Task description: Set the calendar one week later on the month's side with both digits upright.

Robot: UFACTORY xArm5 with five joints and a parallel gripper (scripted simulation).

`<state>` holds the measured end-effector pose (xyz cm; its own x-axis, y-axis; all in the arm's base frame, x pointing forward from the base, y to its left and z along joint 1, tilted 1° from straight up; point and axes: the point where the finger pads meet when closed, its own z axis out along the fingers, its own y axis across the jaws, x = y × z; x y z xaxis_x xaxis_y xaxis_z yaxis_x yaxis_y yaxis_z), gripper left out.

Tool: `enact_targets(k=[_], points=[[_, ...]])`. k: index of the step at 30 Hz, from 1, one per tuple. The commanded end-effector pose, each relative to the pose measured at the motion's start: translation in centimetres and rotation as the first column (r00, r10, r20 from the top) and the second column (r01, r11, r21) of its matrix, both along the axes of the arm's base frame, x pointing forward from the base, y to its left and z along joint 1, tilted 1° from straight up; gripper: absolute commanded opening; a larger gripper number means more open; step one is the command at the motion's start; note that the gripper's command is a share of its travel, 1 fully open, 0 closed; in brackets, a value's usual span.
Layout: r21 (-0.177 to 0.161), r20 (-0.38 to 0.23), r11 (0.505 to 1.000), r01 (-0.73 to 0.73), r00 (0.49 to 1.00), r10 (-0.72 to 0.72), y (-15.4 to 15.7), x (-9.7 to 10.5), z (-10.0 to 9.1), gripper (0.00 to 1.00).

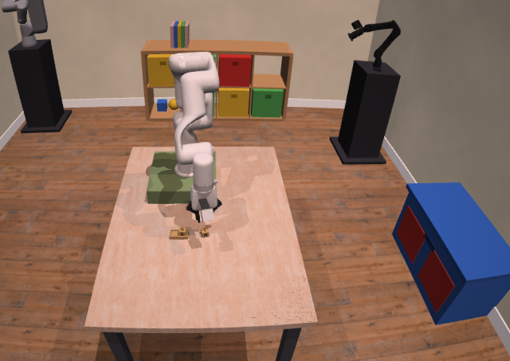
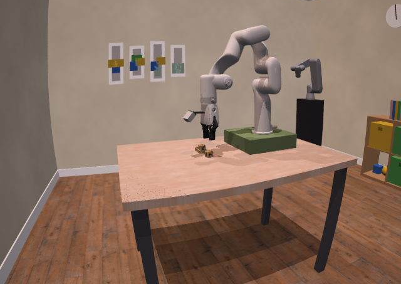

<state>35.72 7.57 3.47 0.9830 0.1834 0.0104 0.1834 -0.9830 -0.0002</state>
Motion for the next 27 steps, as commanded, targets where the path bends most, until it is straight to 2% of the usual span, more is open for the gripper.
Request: enact_targets(k=[1, 18, 27], points=[[0.001, 0.003, 1.000, 0.000, 1.000, 0.000, 0.0, 0.1, 0.1, 0.47], [0.001, 0.003, 1.000, 0.000, 1.000, 0.000, 0.0, 0.1, -1.1, 0.47], [0.001, 0.003, 1.000, 0.000, 1.000, 0.000, 0.0, 0.1, -2.5, 0.47]])
